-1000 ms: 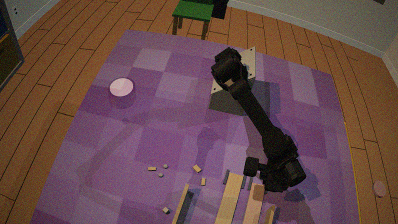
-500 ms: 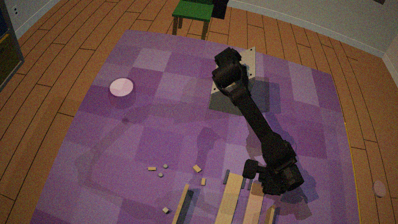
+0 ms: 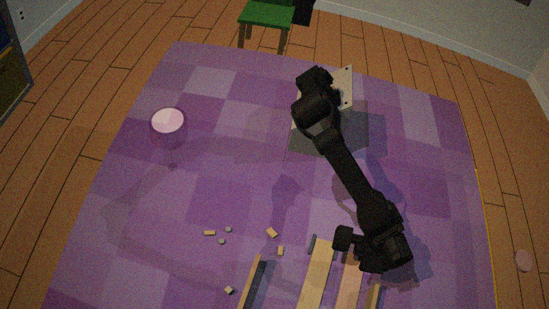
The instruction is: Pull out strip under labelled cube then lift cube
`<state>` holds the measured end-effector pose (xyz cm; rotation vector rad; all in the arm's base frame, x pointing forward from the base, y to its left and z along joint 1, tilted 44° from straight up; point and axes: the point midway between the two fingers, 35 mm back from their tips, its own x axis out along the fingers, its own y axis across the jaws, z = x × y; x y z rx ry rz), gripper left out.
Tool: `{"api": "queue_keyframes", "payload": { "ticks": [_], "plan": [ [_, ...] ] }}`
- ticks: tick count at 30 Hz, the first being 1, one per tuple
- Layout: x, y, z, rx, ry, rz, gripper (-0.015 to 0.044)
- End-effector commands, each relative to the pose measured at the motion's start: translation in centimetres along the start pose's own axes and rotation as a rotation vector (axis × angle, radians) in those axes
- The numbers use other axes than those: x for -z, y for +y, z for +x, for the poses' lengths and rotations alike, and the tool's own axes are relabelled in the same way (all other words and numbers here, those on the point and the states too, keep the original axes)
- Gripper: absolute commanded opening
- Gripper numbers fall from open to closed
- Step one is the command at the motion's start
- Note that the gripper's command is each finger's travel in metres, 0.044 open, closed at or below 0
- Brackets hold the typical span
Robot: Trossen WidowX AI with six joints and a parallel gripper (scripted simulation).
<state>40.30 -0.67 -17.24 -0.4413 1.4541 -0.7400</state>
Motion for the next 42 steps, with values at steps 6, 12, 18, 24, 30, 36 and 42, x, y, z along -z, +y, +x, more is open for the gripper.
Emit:
{"api": "queue_keyframes", "payload": {
  "ticks": [6,12,18,24,30,36,42],
  "plan": [
    [0.2,0.0,1.6,0.008,0.002,-0.008,0.0],
    [0.3,-0.1,2.6,0.009,0.002,-0.008,0.0],
    [0.4,-0.1,3.3,0.01,0.002,-0.008,0.0],
    [0.4,-0.1,3.3,0.01,0.002,-0.008,0.0],
    [0.4,-0.1,3.3,0.01,0.002,-0.008,0.0],
    [0.4,-0.1,3.4,0.01,0.002,-0.008,0.0],
    [0.4,-0.1,3.4,0.01,0.002,-0.008,0.0]
  ]
}}
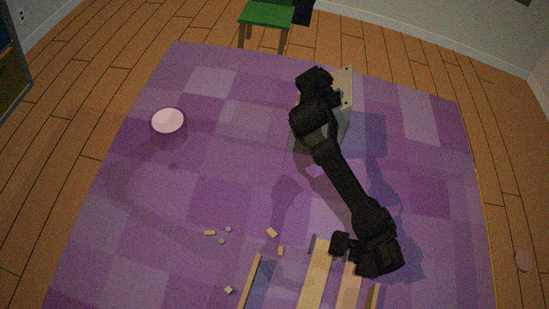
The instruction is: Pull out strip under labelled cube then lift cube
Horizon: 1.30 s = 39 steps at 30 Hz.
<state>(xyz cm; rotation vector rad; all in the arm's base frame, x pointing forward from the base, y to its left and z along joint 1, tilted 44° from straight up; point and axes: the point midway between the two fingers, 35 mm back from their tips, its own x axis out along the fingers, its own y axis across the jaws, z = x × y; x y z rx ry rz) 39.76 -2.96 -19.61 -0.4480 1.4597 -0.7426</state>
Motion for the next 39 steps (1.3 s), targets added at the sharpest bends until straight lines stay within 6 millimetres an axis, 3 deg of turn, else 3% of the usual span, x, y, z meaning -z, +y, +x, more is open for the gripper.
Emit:
{"api": "queue_keyframes", "payload": {
  "ticks": [1,39],
  "plan": [
    [-0.01,-0.04,0.1,0.005,-0.002,-0.003,0.0],
    [-0.61,0.07,0.47,0.005,-0.002,-0.003,0.0]
  ]
}}
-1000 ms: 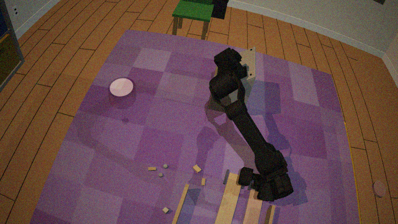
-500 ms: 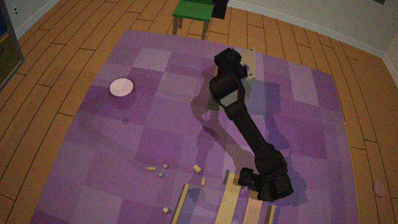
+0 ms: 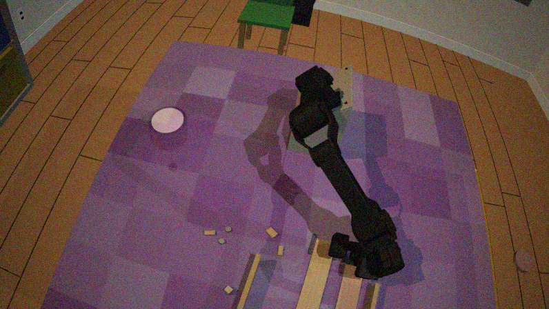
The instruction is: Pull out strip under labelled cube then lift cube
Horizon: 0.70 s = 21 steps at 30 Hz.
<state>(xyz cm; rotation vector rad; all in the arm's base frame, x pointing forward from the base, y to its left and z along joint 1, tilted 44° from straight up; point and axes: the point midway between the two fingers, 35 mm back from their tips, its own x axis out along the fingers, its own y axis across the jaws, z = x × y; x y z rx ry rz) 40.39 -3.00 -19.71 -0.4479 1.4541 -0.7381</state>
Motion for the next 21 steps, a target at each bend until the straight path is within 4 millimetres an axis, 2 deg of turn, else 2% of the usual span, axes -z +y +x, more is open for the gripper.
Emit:
{"api": "queue_keyframes", "payload": {
  "ticks": [1,17,21],
  "plan": [
    [-0.03,-0.07,0.41,0.008,0.004,-0.003,0.0],
    [-0.85,0.03,0.56,0.008,0.004,-0.002,0.0],
    [-0.49,0.07,0.57,0.008,0.004,-0.002,0.0]
  ]
}}
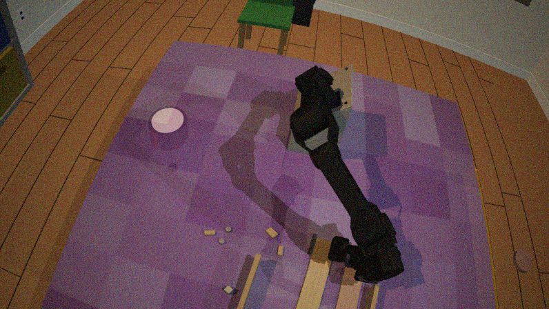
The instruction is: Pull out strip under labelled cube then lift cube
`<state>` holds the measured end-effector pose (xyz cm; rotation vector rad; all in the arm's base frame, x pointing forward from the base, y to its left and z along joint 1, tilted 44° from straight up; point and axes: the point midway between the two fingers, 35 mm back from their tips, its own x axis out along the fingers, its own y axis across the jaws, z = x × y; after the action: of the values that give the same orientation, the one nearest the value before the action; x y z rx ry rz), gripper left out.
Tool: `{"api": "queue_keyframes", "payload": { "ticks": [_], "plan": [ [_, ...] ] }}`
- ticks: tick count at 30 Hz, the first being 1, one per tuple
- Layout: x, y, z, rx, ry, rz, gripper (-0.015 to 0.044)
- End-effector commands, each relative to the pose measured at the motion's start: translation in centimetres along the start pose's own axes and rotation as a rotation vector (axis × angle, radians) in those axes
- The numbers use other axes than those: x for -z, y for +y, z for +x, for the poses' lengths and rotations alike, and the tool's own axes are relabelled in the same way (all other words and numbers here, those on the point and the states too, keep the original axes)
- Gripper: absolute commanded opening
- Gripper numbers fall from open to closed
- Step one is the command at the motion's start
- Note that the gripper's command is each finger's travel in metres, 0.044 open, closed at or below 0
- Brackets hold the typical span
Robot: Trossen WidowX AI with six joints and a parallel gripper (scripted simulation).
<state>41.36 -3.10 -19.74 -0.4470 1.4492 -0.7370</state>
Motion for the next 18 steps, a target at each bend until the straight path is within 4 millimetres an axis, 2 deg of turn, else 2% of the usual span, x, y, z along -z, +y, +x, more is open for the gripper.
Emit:
{"api": "queue_keyframes", "payload": {
  "ticks": [1,18],
  "plan": [
    [0.6,-0.1,0.5,0.009,0.008,-0.004,0.0],
    [3.3,0.1,0.6,0.009,0.009,-0.005,0.0]
  ]
}}
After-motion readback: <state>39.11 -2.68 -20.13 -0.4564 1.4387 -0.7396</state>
